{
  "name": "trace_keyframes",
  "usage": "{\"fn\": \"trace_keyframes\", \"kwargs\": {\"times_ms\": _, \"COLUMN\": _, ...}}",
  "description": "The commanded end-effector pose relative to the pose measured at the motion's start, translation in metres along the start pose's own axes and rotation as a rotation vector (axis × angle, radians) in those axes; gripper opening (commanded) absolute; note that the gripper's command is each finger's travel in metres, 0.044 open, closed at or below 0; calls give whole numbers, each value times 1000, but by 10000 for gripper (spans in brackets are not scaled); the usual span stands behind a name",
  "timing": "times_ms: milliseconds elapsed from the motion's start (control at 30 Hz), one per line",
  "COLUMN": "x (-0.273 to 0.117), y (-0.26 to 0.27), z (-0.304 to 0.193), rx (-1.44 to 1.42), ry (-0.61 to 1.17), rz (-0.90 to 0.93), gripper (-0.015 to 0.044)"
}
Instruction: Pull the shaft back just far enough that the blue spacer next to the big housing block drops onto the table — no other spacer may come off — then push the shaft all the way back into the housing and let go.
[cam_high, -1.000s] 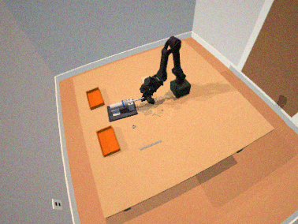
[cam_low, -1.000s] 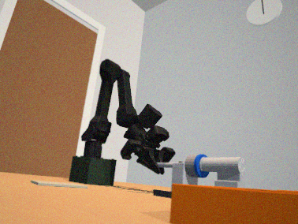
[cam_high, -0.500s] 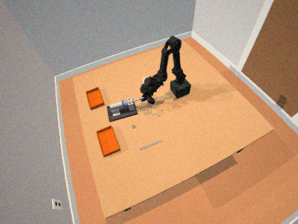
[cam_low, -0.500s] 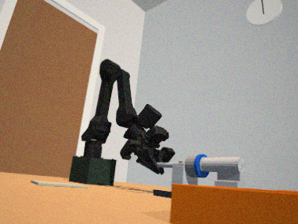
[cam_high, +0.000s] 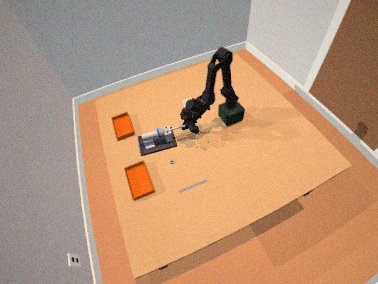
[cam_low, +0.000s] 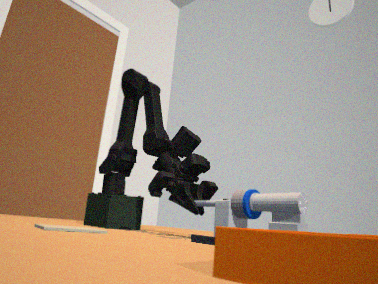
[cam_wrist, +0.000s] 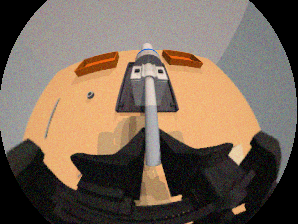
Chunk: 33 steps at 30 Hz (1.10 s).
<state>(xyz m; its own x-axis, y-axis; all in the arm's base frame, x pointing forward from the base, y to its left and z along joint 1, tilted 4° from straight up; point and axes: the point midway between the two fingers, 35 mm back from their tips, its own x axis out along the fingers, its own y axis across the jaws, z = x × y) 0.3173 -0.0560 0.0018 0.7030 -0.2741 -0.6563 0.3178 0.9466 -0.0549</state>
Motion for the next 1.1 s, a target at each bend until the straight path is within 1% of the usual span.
{"fn": "trace_keyframes", "kwargs": {"times_ms": 0, "x": -1, "y": 0, "z": 0, "rx": 3, "ry": 0, "rz": -1, "gripper": 0}}
{"fn": "trace_keyframes", "kwargs": {"times_ms": 1067, "x": -3, "y": 0, "z": -3, "rx": 3, "ry": 0, "rz": -1, "gripper": 0}}
